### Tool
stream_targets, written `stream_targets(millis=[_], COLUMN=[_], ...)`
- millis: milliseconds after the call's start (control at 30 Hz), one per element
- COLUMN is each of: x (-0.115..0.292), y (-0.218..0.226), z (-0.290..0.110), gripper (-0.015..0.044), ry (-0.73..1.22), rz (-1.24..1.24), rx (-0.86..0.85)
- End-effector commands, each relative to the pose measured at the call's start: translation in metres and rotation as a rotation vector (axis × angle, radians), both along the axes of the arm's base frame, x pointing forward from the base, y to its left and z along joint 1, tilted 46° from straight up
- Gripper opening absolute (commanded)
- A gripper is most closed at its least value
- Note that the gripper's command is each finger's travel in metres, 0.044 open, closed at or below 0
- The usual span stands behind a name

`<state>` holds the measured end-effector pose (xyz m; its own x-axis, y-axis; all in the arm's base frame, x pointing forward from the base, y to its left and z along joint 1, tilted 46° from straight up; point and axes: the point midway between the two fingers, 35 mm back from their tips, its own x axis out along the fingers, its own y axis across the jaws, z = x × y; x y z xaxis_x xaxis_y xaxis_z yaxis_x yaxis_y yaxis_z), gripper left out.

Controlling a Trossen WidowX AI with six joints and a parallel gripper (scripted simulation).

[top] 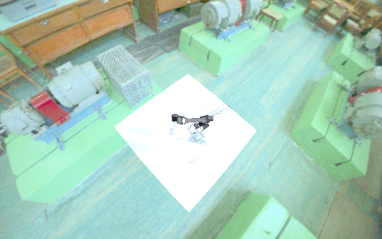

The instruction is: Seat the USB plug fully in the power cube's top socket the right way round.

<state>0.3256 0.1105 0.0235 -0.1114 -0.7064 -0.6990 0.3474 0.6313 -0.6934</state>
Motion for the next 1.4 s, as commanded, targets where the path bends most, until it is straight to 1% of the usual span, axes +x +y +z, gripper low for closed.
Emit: stream_targets(millis=[0,1367], x=[-0.0001,0.0000], y=[0.0001,0.0001], z=[-0.0001,-0.0001], gripper=[0.0000,0.0000], ry=[0.080,0.838], rz=[0.080,0.831], rx=[0.014,0.133])
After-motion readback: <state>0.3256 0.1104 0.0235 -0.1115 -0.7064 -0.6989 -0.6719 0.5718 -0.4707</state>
